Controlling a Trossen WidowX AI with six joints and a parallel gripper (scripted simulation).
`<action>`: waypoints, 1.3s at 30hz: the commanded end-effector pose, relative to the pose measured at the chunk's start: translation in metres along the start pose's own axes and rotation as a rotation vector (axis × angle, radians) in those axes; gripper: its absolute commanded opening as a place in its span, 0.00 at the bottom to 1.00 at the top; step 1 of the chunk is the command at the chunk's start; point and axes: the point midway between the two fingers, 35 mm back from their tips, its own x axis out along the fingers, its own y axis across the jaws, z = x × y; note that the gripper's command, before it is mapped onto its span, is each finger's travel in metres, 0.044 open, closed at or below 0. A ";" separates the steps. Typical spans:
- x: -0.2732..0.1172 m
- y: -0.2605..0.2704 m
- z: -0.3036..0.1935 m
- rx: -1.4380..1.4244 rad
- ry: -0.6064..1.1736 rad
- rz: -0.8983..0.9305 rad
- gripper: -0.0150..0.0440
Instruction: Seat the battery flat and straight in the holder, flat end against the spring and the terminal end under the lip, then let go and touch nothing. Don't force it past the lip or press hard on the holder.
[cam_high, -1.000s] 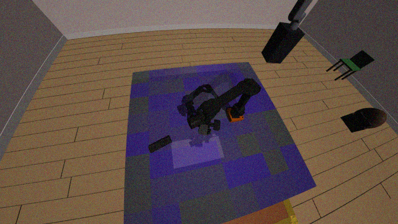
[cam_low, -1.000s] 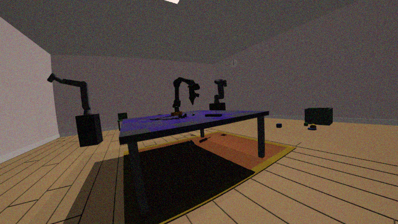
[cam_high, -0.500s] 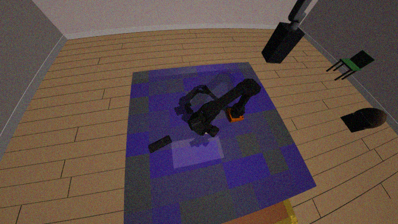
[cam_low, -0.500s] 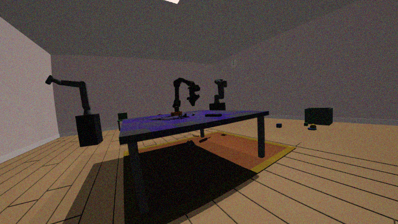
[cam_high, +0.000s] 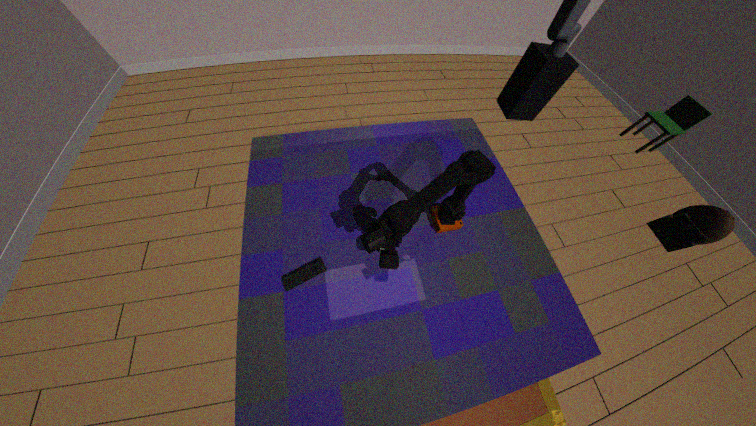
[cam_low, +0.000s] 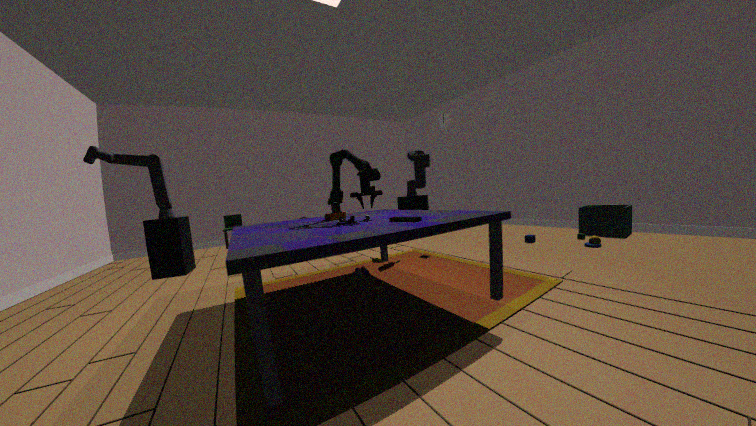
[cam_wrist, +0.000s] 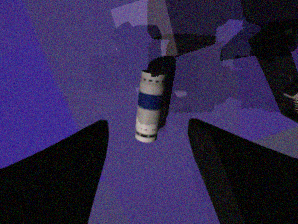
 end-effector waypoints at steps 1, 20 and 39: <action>0.011 -0.003 -0.007 0.111 0.023 -0.014 0.64; 0.034 -0.003 -0.007 0.111 0.023 -0.014 0.64; 0.062 -0.004 -0.009 0.111 0.024 -0.014 0.64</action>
